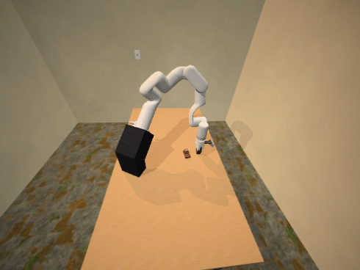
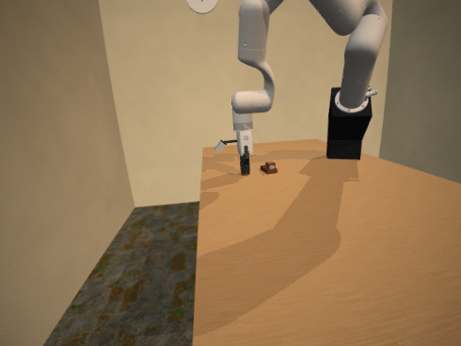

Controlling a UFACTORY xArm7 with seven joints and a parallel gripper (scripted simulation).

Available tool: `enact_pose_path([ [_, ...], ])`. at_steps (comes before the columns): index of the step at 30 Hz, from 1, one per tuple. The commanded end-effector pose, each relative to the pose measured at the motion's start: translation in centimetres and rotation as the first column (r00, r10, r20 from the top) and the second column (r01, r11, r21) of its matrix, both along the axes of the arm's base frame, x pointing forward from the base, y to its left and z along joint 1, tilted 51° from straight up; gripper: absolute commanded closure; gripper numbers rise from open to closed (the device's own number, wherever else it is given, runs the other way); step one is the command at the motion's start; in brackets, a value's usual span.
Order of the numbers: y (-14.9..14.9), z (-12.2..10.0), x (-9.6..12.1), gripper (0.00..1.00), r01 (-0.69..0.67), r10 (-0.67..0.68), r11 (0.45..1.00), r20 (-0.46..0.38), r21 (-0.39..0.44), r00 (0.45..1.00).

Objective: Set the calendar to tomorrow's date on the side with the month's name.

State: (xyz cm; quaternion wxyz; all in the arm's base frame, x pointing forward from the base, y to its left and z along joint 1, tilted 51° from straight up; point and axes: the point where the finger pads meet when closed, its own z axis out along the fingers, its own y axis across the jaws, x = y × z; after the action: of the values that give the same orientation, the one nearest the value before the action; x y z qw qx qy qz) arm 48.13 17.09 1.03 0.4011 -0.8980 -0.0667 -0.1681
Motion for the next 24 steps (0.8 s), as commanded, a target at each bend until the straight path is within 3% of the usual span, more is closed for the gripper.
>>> enact_pose_path([
  [1, -0.18, 0.01, 0.11, 0.71, 0.003, -0.003, 1.0, 0.001, -0.002, 1.0],
  [16, -0.18, 0.01, 0.11, 0.71, 0.003, -0.003, 1.0, 0.001, -0.002, 1.0],
  [24, -0.18, 0.01, 0.11, 0.59, 0.003, -0.003, 1.0, 0.001, -0.002, 1.0],
])
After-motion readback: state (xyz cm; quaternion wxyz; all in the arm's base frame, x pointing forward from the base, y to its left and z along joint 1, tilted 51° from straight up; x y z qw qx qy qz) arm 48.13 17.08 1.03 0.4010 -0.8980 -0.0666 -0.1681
